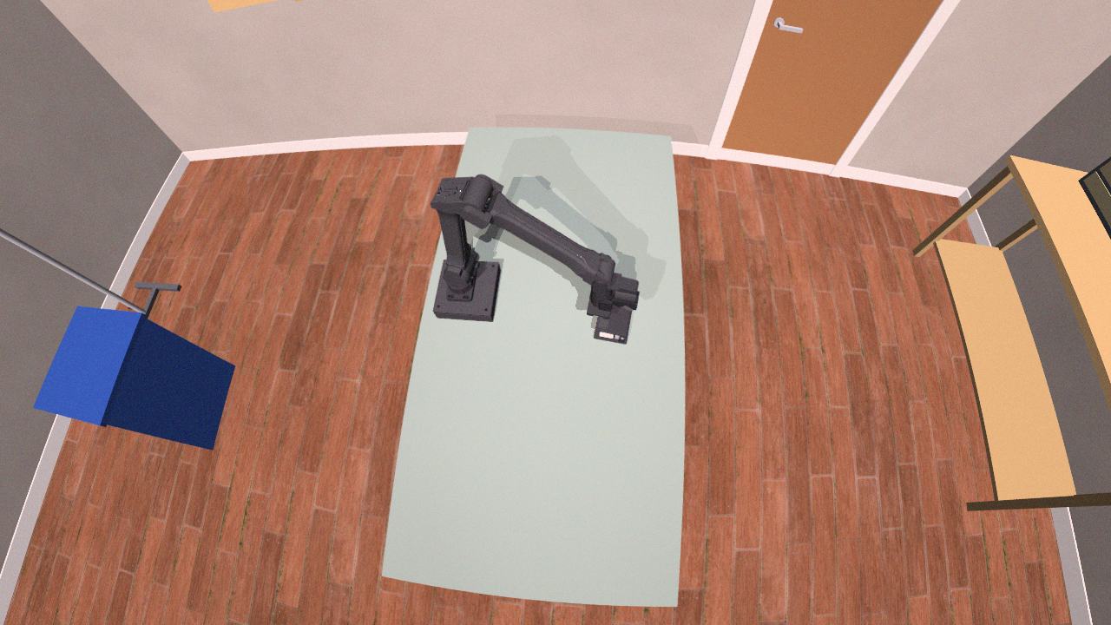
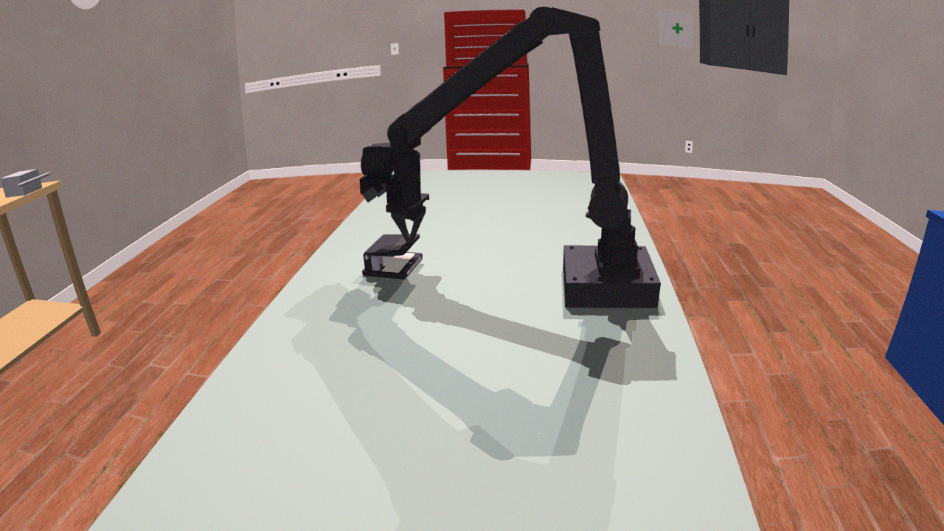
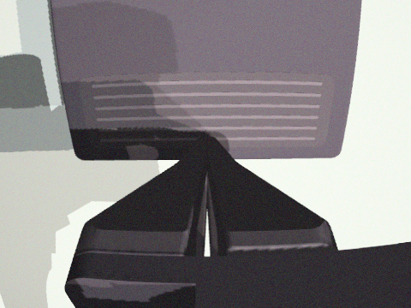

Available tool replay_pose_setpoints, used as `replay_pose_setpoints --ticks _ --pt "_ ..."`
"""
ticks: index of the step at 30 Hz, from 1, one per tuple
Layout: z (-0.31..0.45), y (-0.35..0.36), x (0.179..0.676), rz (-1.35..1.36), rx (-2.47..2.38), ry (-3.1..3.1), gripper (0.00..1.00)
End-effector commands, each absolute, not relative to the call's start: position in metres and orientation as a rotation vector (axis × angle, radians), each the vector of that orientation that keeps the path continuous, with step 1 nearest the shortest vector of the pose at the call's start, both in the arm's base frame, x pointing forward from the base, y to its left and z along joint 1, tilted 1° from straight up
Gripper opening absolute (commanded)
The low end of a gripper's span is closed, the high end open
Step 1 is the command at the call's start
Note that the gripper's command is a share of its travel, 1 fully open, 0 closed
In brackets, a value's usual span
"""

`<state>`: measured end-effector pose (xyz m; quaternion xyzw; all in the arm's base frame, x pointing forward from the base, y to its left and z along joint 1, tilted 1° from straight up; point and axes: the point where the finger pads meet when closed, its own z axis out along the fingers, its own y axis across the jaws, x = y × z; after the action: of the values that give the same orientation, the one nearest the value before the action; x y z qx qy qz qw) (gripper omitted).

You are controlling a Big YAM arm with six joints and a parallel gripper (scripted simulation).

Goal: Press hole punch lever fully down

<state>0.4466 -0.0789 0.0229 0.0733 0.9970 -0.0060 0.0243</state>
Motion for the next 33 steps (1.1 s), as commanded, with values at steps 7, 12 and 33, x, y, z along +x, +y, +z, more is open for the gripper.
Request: replay_pose_setpoints --ticks 7,12,33 --pt "-0.0228 -0.0854 0.4450 -0.014 0.238 3.122 0.00" --pt "-0.0228 -0.0854 0.4450 -0.014 0.238 3.122 0.00" --pt "-0.0292 -0.0850 0.4443 -0.014 0.238 3.122 0.00"
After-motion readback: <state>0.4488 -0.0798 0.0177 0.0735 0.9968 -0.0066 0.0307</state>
